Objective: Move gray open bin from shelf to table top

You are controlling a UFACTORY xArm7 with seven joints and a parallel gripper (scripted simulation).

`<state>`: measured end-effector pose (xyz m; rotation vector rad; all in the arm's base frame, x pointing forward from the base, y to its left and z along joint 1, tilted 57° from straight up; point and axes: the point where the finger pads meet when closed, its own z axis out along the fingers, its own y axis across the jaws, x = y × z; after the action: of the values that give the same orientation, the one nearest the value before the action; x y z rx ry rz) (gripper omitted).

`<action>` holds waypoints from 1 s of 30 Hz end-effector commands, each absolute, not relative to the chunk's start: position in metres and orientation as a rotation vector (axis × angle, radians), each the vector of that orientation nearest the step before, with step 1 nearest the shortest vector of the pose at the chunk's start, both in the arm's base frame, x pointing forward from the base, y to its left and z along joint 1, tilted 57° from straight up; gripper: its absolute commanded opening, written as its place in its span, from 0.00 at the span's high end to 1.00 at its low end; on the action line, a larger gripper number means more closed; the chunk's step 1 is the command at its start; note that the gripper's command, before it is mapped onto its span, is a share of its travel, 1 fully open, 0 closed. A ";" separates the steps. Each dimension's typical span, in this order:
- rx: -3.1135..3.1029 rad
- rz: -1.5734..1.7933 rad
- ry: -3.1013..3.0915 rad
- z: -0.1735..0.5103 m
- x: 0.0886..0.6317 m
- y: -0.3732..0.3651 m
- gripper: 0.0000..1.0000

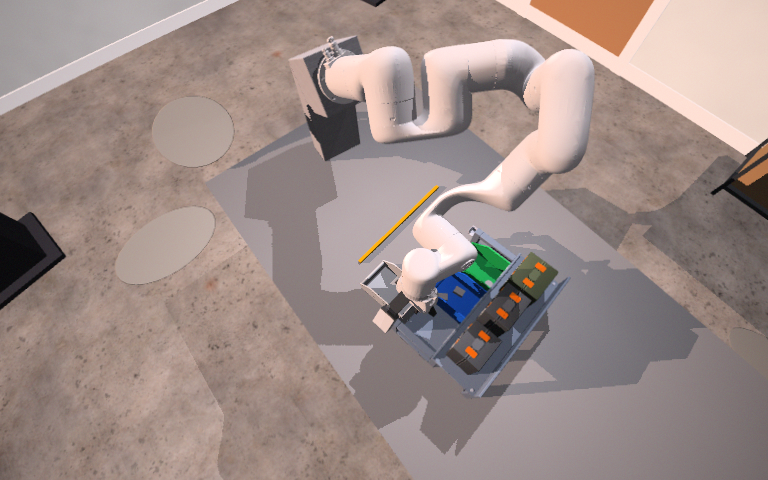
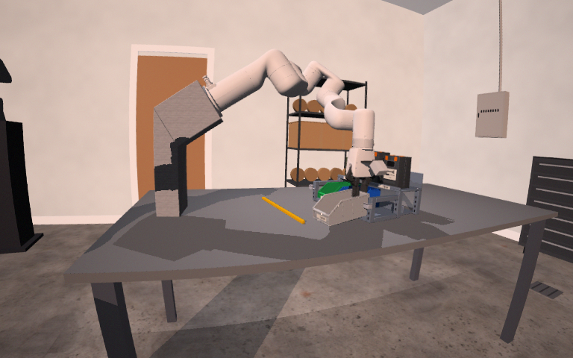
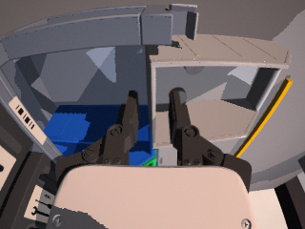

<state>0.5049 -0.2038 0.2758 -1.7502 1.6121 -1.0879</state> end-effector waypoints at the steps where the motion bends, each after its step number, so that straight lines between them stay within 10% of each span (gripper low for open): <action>1: -1.748 -1.091 1.612 0.277 0.504 -0.204 0.67; 2: -1.748 -1.091 1.612 0.277 0.504 -0.204 0.67; 3: -1.748 -1.091 1.613 0.277 0.504 -0.204 1.00; 30: -1.748 -1.091 1.612 0.277 0.504 -0.204 1.00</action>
<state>0.5050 -0.2037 0.2757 -1.7504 1.6119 -1.0876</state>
